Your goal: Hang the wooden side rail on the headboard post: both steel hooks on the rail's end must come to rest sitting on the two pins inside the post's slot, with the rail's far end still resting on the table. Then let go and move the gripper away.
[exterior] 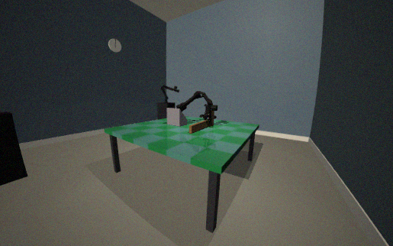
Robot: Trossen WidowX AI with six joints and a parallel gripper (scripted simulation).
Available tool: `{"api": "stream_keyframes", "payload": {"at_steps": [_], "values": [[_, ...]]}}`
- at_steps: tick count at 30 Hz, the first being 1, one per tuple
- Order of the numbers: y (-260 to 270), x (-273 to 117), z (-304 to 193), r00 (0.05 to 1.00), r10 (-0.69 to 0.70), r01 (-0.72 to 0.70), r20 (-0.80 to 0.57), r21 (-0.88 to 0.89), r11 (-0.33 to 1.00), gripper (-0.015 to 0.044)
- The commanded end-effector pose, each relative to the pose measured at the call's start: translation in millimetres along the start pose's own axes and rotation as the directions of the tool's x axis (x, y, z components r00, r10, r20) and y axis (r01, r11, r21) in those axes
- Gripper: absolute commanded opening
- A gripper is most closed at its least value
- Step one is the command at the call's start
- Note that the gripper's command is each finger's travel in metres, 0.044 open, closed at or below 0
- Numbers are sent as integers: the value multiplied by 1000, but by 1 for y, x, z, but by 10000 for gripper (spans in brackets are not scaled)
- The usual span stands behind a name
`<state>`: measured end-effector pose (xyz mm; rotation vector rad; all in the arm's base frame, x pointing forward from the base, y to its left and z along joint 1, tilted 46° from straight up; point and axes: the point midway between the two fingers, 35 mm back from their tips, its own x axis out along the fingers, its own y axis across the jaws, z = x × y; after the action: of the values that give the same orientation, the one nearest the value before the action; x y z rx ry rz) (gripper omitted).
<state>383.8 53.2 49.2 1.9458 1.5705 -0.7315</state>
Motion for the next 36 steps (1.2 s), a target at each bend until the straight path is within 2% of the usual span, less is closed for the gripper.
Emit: {"api": "stream_keyframes", "payload": {"at_steps": [1,4,8,12,18,24,36], "values": [[0,0,0,1000,0,0,0,0,1000,263],[0,-2,0,1000,0,0,0,-1,1000,341],[1,-23,1,1000,2,-2,-1,-5,1000,440],[0,-40,1,1000,4,-4,-3,-9,1000,440],[0,-40,2,1000,4,-4,-3,-9,1000,440],[-1,-40,31,1000,4,-4,-1,-9,1000,440],[0,-41,28,1000,10,-10,2,-1,1000,440]]}}
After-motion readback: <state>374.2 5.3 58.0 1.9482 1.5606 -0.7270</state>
